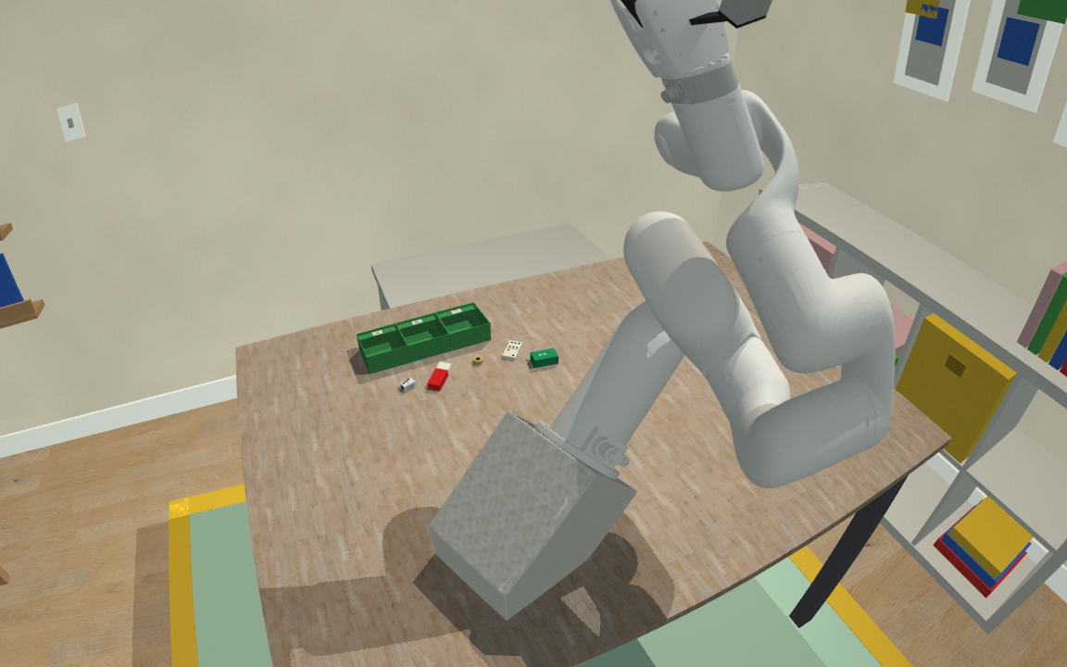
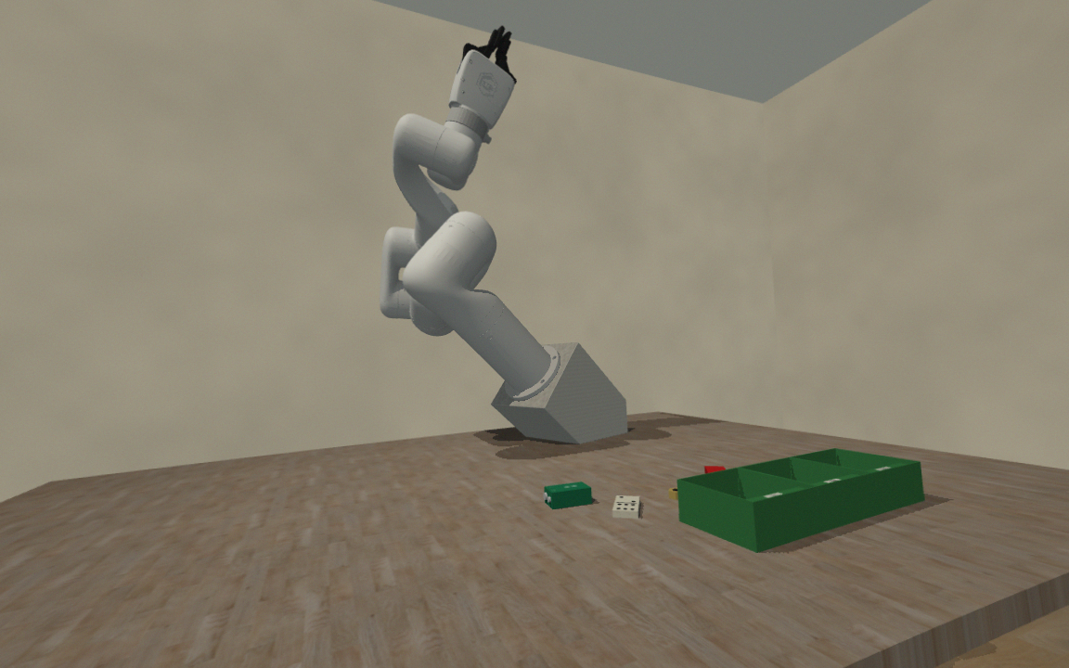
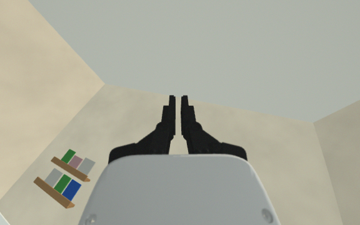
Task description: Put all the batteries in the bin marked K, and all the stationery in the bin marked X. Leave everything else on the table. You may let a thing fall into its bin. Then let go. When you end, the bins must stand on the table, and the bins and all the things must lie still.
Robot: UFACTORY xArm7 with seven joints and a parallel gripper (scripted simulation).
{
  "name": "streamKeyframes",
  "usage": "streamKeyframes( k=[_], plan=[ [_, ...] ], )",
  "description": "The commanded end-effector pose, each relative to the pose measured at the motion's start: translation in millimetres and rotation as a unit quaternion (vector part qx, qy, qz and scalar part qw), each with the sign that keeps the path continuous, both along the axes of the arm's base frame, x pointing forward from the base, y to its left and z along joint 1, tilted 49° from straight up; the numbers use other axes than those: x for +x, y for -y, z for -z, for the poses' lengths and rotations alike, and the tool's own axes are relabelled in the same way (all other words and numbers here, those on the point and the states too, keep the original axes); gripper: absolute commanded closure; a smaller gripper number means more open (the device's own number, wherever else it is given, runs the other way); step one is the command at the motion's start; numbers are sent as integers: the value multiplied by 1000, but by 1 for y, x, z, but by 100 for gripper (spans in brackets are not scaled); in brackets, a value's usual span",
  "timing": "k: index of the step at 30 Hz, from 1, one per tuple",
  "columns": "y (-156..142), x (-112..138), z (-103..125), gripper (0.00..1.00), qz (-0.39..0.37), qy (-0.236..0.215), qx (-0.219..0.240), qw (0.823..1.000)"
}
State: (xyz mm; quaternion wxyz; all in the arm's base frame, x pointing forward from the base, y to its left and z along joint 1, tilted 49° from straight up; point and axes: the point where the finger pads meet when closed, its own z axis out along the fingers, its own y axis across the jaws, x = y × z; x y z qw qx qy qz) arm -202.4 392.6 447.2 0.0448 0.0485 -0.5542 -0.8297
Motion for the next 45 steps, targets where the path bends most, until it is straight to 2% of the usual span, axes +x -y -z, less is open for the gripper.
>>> streamKeyframes(
  k=[1,15,20,22,25,45],
  plan=[
    [37,16,26,93,-4,-7,78,997],
    [37,16,26,93,-4,-7,78,997],
    [36,19,26,93,13,-24,74,997],
    [35,21,27,93,25,-44,60,997],
    [33,22,32,93,33,-56,1,998],
    [36,26,35,93,33,-56,0,998]
  ],
)
